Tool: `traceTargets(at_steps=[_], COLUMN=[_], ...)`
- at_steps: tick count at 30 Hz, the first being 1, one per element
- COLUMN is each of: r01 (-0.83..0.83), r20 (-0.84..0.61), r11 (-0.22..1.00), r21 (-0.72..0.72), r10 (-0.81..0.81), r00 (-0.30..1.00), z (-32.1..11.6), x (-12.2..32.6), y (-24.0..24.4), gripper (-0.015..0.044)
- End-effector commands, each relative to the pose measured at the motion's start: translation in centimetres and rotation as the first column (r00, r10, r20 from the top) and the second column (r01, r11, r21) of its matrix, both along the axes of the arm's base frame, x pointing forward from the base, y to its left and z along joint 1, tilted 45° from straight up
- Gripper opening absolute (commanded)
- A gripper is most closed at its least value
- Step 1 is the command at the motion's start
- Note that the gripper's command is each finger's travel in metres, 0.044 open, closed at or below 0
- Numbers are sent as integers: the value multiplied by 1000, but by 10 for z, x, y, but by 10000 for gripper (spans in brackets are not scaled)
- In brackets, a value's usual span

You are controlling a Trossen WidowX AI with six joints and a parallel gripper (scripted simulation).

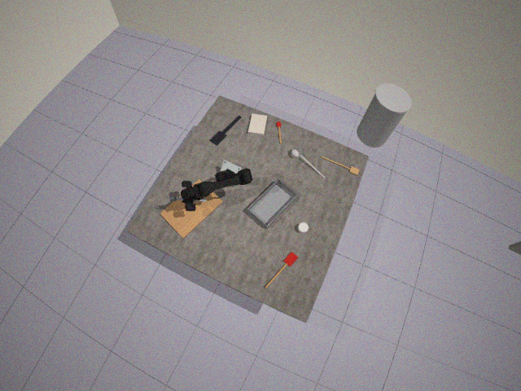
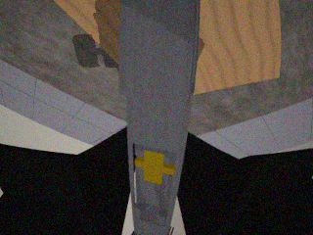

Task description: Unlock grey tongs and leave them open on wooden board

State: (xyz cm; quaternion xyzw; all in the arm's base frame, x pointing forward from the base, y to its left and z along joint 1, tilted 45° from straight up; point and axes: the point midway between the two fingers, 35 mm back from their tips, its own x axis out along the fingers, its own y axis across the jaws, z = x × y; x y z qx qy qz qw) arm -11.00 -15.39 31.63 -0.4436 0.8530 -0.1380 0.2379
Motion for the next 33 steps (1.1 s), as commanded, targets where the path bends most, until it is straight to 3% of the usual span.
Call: traceTargets(at_steps=[1, 18, 33], r01=[-25, -201, -370], r20=[30, 227, 417], r11=[999, 957, 901], r21=[43, 208, 227], r10=[24, 153, 254], r00=[999, 962, 873], z=[2, -8, -6], x=[-2, -1, -1], y=[-3, -15, -22], gripper=[-150, -150, -150])
